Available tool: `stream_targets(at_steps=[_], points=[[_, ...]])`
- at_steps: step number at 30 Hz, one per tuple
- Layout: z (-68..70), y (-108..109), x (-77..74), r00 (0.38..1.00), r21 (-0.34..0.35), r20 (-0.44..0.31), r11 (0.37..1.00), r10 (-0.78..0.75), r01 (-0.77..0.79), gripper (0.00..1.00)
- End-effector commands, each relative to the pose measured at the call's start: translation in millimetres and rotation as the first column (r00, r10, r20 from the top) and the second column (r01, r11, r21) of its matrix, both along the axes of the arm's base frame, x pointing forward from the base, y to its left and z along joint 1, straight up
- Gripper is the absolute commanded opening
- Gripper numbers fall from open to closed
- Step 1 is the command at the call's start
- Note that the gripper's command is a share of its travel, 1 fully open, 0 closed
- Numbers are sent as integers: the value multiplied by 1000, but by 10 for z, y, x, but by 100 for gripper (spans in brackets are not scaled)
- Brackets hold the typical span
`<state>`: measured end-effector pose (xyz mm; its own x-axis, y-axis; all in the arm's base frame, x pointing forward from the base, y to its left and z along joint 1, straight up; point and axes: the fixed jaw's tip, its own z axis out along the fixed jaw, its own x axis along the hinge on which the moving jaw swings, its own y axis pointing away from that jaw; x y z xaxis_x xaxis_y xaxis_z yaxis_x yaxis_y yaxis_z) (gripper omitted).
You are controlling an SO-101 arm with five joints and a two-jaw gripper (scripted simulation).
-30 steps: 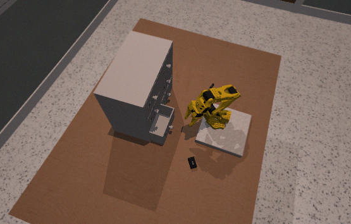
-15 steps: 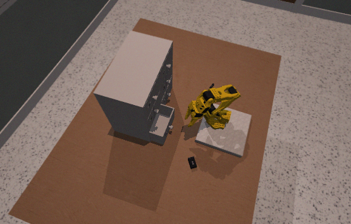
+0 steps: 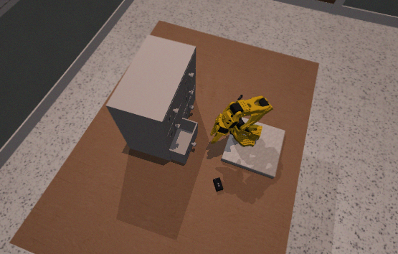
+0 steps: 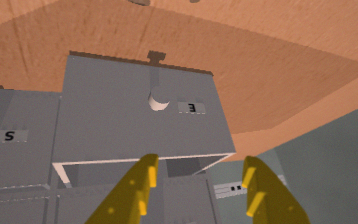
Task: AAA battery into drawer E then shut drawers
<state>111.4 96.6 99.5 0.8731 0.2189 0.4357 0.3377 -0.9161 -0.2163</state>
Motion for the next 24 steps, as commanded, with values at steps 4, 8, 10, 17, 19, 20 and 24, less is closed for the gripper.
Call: stream_targets(at_steps=[4, 8, 10, 17, 19, 20, 24], points=[[29, -14, -2, 986, 66, -54, 985, -156, 159, 21], [26, -18, -6, 966, 94, -94, 964, -239, 248, 21], [25, -19, -8, 953, 106, -114, 951, -280, 292, 21], [21, -23, -13, 911, 133, -167, 907, -376, 399, 21], [20, -24, -15, 891, 143, -189, 886, -413, 441, 21], [20, -24, -16, 880, 147, -200, 875, -430, 461, 21], [18, -25, -19, 832, 161, -245, 825, -498, 541, 21]])
